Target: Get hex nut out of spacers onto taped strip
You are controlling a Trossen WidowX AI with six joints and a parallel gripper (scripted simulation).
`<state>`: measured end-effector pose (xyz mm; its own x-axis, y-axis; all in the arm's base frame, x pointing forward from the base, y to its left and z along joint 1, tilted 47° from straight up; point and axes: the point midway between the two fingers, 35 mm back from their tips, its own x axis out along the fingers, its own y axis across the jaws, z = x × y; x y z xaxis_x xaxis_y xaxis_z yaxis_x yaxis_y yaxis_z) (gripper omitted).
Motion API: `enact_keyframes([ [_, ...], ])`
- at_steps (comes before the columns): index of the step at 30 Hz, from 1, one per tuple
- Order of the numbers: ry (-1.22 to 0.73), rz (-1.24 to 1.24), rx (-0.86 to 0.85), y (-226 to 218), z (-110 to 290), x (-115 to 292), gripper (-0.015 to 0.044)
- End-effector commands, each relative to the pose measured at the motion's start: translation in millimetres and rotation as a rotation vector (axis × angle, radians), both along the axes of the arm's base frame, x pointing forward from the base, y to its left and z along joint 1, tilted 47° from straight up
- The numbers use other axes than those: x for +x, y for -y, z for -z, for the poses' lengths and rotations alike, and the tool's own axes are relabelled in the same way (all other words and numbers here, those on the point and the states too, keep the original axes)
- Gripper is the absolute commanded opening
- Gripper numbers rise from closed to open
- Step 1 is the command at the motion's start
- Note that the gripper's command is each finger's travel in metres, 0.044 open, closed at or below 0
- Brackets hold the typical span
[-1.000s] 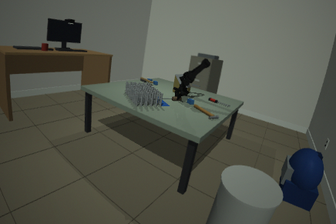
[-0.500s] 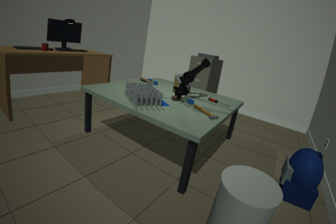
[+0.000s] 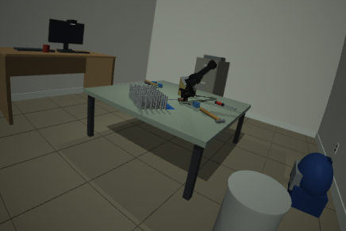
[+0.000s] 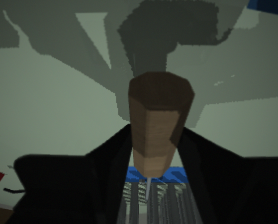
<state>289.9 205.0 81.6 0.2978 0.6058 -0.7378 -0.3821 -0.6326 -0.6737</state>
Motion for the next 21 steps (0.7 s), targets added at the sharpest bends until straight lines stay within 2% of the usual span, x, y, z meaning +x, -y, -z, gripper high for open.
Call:
enact_keyframes([
  [1,0.001,0.004,0.000,1.2,-5.2,-12.0,0.0000],
  [8,-0.005,0.008,0.001,1.4,-11.5,-35.1,0.0000],
  [21,-0.004,0.001,-0.016,41.2,-48.5,-20.0,0.0000],
])
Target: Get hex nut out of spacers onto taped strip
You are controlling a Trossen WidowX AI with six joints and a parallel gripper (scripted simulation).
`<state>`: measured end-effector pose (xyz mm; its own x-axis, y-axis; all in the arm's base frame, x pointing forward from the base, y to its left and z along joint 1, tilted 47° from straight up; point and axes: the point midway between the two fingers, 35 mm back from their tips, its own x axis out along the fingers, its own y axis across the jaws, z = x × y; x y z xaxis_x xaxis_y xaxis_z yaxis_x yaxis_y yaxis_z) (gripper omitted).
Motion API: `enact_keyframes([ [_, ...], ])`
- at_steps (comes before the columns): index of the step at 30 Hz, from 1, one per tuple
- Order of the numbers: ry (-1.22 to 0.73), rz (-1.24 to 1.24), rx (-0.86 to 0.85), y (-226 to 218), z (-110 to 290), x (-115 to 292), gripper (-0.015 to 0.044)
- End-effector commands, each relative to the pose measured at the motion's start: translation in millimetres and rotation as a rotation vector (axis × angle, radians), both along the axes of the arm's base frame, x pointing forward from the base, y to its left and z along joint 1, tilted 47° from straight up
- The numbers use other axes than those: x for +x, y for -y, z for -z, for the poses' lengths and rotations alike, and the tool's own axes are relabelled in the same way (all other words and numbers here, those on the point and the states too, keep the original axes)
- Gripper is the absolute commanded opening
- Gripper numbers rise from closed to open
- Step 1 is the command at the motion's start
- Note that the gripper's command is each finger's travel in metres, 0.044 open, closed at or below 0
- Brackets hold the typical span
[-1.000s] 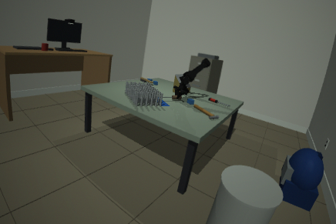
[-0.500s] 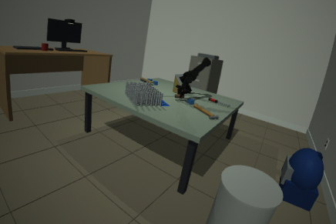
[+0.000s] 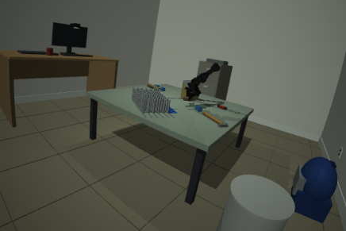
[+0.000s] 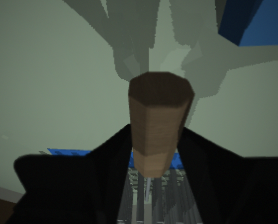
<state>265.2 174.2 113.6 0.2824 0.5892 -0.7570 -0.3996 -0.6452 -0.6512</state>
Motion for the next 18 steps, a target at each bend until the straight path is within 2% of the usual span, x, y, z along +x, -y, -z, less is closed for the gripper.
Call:
enact_keyframes([
  [1,0.019,-0.003,0.005,14.5,-20.4,5.4,0.0000],
  [13,0.026,-0.002,0.014,61.1,-66.7,3.5,0.0000],
  [15,0.007,0.001,0.006,53.9,-54.8,4.3,0.0000],
  [18,0.002,-0.006,-0.007,46.4,-58.0,1.4,0.0000],
])
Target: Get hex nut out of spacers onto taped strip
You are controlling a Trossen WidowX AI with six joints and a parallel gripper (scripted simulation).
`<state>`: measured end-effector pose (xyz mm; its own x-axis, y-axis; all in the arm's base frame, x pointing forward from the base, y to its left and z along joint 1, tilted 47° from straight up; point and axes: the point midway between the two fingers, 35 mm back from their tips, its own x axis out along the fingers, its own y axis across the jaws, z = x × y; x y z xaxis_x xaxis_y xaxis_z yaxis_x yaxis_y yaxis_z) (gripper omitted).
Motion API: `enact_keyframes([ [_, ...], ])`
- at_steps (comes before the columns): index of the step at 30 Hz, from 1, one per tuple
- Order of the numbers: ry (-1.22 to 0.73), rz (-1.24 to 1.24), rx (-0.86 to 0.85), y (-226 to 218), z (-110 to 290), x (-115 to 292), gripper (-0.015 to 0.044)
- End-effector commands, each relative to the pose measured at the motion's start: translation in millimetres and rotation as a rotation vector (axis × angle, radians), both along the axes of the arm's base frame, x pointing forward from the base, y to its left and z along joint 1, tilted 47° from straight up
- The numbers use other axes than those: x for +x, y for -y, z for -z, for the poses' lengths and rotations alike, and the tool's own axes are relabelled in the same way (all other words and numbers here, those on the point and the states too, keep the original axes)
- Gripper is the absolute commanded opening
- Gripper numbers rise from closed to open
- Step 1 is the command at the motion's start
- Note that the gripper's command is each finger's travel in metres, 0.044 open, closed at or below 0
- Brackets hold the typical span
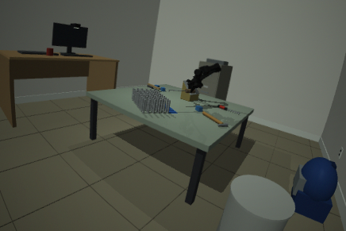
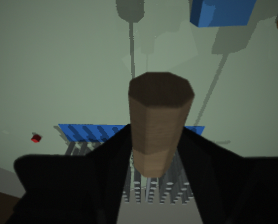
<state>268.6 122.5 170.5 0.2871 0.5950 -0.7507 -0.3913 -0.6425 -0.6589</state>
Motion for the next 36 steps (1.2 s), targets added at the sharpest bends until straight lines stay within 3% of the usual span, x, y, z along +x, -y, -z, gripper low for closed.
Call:
enact_keyframes([
  [1,-0.009,-0.005,-0.019,-8.6,-2.5,-3.4,0.0000],
  [36,0.051,-0.099,-0.148,-102.3,-66.8,-81.8,0.0000],
])
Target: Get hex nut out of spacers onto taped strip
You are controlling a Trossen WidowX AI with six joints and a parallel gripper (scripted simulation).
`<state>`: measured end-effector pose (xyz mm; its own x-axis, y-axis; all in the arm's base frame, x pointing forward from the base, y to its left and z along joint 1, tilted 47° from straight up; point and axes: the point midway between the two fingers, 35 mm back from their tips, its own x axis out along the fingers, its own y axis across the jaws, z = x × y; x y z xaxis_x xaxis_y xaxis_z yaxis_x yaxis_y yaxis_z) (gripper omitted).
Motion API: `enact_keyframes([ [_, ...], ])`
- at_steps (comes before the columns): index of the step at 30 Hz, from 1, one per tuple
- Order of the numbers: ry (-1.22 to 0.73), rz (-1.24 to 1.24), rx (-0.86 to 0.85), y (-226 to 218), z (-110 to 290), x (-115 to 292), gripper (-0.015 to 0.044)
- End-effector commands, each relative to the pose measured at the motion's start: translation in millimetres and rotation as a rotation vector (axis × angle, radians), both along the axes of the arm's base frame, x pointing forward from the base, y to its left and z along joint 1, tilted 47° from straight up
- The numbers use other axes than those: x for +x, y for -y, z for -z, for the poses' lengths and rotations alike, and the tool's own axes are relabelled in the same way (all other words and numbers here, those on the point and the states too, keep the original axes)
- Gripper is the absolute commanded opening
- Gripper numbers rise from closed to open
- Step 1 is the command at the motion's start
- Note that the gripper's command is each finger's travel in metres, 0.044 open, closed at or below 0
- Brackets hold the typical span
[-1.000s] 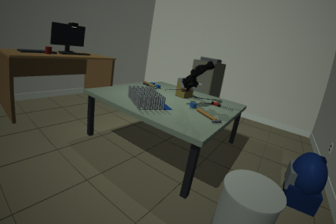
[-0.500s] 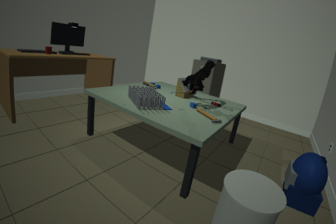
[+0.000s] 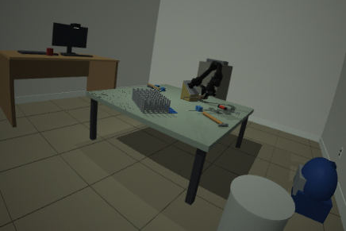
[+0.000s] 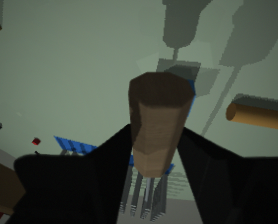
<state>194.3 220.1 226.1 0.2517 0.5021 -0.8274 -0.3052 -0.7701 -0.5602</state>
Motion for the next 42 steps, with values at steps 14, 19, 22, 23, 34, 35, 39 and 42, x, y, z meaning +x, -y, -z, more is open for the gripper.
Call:
enact_keyframes([
  [14,0.062,-0.022,0.000,-27.0,-39.2,-50.2,0.0000],
  [19,0.077,-0.029,0.007,-32.3,-49.7,-66.2,0.0000],
  [22,0.086,-0.033,0.013,-34.8,-56.1,-75.8,0.0000],
  [23,0.089,-0.034,0.015,-35.5,-58.2,-79.0,0.0000],
  [34,0.118,-0.049,0.054,-39.5,-82.2,-114.1,0.0000],
  [35,0.120,-0.050,0.058,-39.5,-84.4,-117.2,0.0000],
  [39,0.129,-0.056,0.078,-39.1,-93.3,-129.5,0.0000],
  [42,0.134,-0.060,0.094,-38.3,-100.0,-138.6,0.0000],
])
